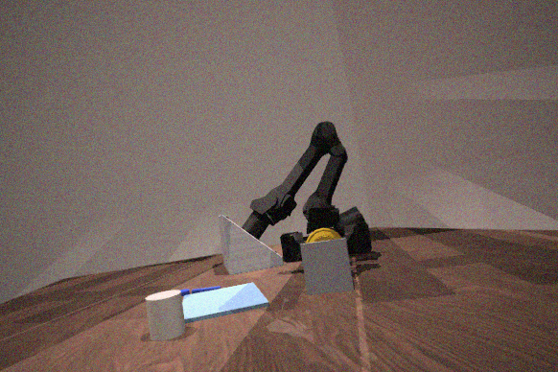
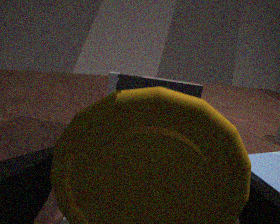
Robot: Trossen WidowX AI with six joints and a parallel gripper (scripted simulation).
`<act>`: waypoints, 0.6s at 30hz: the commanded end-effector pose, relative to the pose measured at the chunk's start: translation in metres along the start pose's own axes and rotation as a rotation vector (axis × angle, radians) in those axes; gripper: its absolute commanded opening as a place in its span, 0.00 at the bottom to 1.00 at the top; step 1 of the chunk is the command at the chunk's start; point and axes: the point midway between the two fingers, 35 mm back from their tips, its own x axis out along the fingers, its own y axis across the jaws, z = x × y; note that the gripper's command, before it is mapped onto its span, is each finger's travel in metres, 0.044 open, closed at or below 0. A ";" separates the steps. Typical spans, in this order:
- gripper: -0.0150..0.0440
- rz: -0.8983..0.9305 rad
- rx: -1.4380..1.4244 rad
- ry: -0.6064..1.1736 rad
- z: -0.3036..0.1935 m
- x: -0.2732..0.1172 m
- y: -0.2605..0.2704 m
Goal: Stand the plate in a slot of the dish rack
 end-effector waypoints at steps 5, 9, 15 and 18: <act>0.52 0.000 0.000 0.000 0.000 0.000 0.000; 0.70 0.000 0.000 0.000 0.000 0.000 0.000; 0.93 0.000 0.000 0.000 0.000 0.000 0.000; 0.93 0.000 0.000 0.000 0.000 0.000 0.000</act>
